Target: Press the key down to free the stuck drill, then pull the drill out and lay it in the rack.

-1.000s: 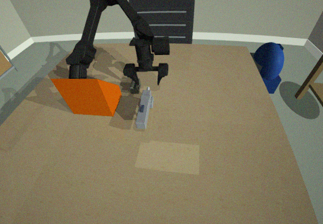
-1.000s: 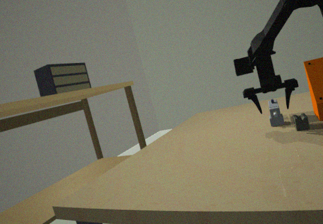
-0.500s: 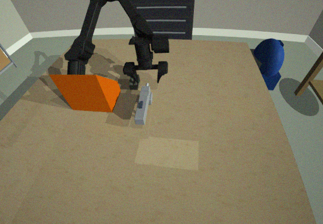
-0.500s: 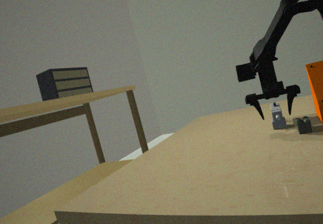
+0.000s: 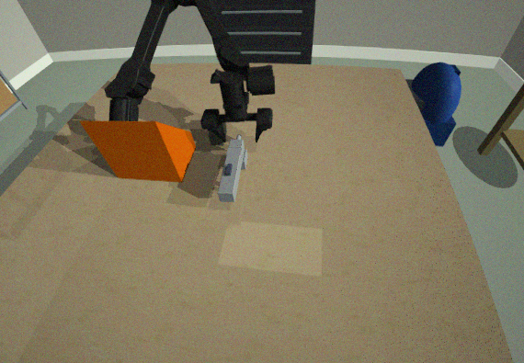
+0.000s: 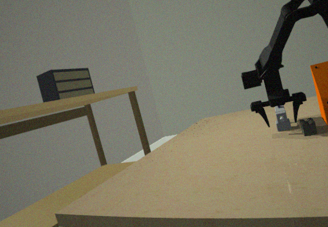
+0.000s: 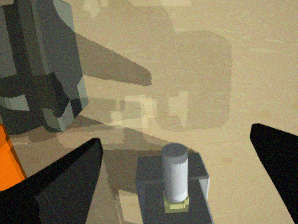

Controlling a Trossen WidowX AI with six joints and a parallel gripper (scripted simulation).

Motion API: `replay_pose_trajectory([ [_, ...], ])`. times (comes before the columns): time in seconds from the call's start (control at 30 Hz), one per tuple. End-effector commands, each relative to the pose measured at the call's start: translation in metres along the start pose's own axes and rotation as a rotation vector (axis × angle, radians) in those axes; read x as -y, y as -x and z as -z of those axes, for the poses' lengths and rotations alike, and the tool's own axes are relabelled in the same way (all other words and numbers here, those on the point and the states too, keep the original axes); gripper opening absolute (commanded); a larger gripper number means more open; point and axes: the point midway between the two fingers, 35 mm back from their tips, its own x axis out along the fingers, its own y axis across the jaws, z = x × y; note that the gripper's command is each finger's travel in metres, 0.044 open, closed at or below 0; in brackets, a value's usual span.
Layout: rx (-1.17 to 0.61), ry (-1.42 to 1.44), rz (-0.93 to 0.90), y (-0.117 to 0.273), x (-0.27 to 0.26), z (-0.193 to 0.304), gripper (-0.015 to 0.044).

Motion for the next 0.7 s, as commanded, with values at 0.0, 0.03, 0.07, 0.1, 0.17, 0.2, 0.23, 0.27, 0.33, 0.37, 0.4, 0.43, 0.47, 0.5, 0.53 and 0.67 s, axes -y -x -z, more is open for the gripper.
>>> replay_pose_trajectory([
  [0.0, -0.001, -0.008, -0.007, -0.0072, -0.0028, 0.0025, 0.0440],
  [0.03, -0.001, -0.008, -0.007, -0.0087, -0.0029, 0.0028, 0.0440],
  [0.07, -0.001, -0.008, -0.007, -0.0102, -0.0031, 0.0032, 0.0440],
  [0.1, 0.000, -0.008, -0.007, -0.0117, -0.0032, 0.0036, 0.0440],
  [0.17, 0.000, -0.008, -0.007, -0.0147, -0.0036, 0.0043, 0.0440],
  [0.2, 0.000, -0.008, -0.007, -0.0159, -0.0038, 0.0046, 0.0440],
  [0.23, 0.000, -0.008, -0.007, -0.0166, -0.0039, 0.0048, 0.0440],
  [0.27, 0.000, -0.008, -0.007, -0.0168, -0.0039, 0.0048, 0.0440],
  [0.33, 0.004, -0.001, -0.003, -0.0140, -0.0019, 0.0032, 0.0414],
  [0.37, 0.004, -0.001, -0.003, -0.0140, -0.0019, 0.0032, 0.0387],
  [0.4, 0.004, -0.001, -0.003, -0.0140, -0.0019, 0.0032, 0.0361],
  [0.43, 0.004, -0.001, -0.003, -0.0140, -0.0019, 0.0032, 0.0335],
  [0.47, 0.004, -0.001, -0.003, -0.0140, -0.0019, 0.0032, 0.0309],
  [0.5, 0.004, -0.001, -0.003, -0.0140, -0.0019, 0.0032, 0.0282],
  [0.53, 0.004, -0.001, -0.003, -0.0140, -0.0019, 0.0032, 0.0256],
  [0.67, 0.004, -0.001, -0.003, -0.0140, -0.0019, 0.0032, 0.0151],
])
